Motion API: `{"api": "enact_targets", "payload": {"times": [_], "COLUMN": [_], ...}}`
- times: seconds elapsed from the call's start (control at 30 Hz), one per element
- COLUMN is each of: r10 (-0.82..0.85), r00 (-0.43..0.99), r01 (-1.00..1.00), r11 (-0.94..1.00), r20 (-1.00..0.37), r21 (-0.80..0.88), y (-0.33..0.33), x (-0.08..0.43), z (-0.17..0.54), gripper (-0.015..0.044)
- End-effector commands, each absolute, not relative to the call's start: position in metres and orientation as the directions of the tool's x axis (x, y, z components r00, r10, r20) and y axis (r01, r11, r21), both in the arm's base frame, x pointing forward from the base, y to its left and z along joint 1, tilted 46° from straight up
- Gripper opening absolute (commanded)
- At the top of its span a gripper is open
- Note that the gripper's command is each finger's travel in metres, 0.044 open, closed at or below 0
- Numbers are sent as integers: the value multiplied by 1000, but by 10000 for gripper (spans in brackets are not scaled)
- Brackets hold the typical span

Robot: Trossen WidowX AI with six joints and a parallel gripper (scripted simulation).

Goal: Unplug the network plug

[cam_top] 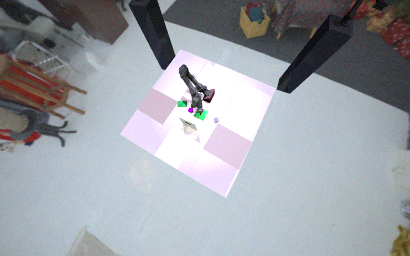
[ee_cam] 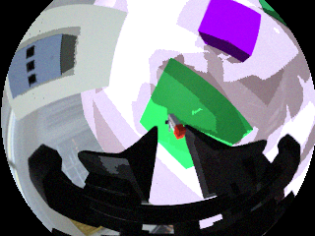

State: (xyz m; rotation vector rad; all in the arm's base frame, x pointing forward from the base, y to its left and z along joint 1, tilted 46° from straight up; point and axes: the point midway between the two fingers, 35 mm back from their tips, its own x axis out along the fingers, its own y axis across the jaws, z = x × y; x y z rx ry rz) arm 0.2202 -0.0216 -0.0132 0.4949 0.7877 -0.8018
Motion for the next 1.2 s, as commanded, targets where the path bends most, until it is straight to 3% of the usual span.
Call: {"api": "enact_targets", "payload": {"times": [0.0, 1.17], "r10": [-443, -438], "r00": [446, 442], "r01": [787, 787], "r11": [608, 609], "r20": [-778, -783], "r21": [105, 103], "y": [-20, 1], "x": [220, 209], "z": [-10, 14], "gripper": [156, 156]}}
